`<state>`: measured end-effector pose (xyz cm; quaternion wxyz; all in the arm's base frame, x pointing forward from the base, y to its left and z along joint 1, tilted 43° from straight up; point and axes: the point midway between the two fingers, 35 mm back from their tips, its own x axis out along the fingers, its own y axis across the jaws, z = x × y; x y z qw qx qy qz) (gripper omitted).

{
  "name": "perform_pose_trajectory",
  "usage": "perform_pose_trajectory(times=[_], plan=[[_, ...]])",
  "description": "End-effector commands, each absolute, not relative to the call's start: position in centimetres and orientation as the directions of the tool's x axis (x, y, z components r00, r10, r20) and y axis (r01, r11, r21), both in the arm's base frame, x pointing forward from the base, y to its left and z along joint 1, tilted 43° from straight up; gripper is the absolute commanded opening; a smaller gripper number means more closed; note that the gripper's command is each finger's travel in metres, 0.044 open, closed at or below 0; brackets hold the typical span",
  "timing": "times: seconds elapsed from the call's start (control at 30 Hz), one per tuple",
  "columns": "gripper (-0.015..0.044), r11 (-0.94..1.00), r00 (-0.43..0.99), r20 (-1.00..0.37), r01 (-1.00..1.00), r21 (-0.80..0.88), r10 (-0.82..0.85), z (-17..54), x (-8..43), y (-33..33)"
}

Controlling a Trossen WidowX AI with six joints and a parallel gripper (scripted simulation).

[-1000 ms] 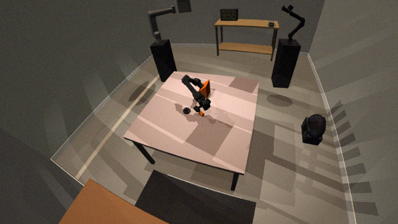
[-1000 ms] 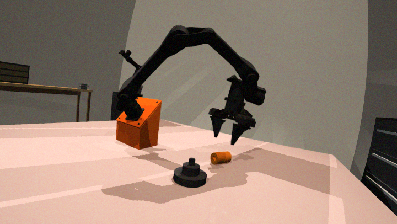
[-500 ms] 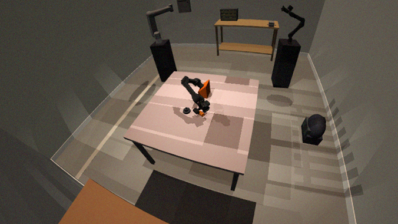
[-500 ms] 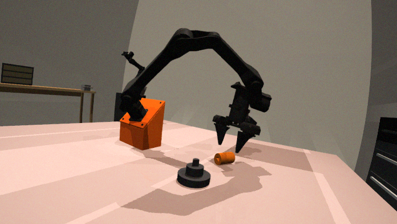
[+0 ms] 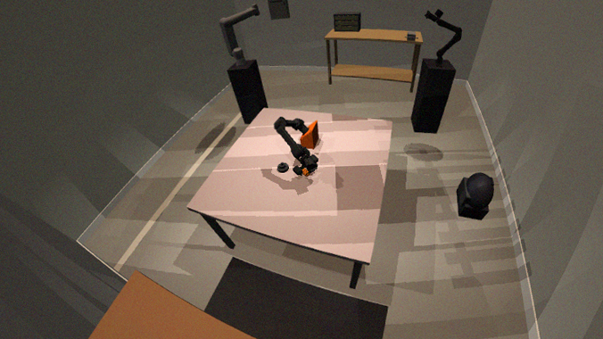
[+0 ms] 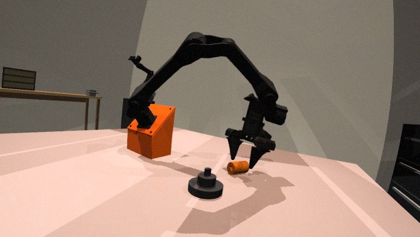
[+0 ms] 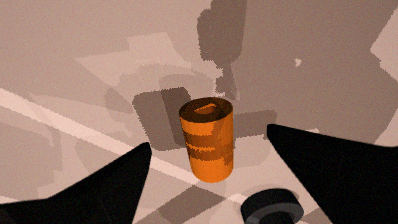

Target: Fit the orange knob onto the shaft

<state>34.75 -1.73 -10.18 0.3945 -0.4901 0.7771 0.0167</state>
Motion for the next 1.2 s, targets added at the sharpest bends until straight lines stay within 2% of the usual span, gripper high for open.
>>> perform_pose_trajectory(times=[0.0, 0.33, 0.6, 0.9, 1.17], plan=[[0.044, 0.512, -0.205, -0.625, -0.778, -0.363, -0.753, -10.66, 34.71, -2.23], [0.044, 0.512, -0.205, -0.624, -0.778, -0.363, -0.754, -11.63, 34.54, -3.18], [0.024, 0.512, -0.205, -0.624, -0.778, -0.363, -0.754, -11.63, 34.54, -3.18], [0.024, 0.512, -0.205, -0.624, -0.778, -0.363, -0.754, -11.63, 34.54, -3.18], [0.0187, 0.512, -0.205, -0.624, -0.778, -0.363, -0.754, -11.63, 34.54, -3.18]])
